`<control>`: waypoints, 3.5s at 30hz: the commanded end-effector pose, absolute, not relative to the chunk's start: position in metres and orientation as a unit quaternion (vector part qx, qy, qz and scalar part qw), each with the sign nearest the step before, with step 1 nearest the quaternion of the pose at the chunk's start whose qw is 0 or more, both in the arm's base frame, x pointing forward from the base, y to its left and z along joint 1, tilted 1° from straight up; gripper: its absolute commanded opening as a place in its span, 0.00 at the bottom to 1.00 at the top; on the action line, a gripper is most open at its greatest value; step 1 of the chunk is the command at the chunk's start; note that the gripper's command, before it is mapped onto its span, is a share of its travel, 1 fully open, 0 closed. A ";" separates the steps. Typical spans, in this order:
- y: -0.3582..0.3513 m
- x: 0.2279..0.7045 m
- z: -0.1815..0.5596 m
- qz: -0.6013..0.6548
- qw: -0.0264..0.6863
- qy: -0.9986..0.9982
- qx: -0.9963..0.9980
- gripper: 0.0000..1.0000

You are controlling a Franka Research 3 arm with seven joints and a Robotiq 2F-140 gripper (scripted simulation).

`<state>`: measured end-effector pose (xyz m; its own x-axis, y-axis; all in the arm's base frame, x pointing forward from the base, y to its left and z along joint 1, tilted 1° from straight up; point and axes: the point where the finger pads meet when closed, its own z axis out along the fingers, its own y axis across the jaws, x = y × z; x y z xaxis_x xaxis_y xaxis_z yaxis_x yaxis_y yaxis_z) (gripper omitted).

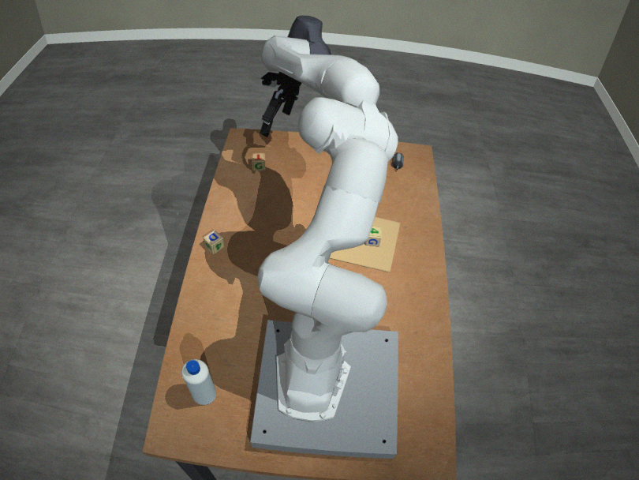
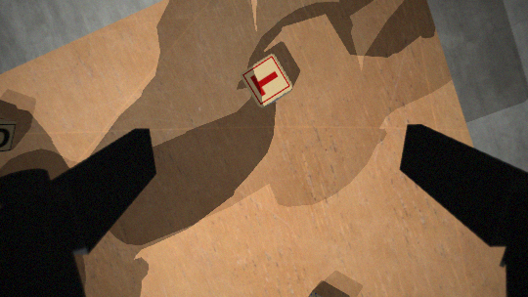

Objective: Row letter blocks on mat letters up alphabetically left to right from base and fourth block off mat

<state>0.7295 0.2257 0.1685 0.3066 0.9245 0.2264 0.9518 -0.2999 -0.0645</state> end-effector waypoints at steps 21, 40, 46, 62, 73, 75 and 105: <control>0.183 0.709 0.217 -0.038 0.078 -0.405 -0.910 1.00; 0.150 0.692 0.253 -0.023 0.061 -0.284 -0.957 1.00; 0.138 0.685 0.266 -0.019 0.054 -0.236 -0.970 1.00; 0.110 0.666 0.297 -0.011 0.040 -0.122 -0.992 1.00; 0.091 0.652 0.318 -0.007 0.031 -0.040 -0.999 1.00; 0.091 0.652 0.318 -0.007 0.031 -0.040 -0.999 1.00; 0.039 0.603 0.372 -0.001 0.010 0.192 -0.981 1.00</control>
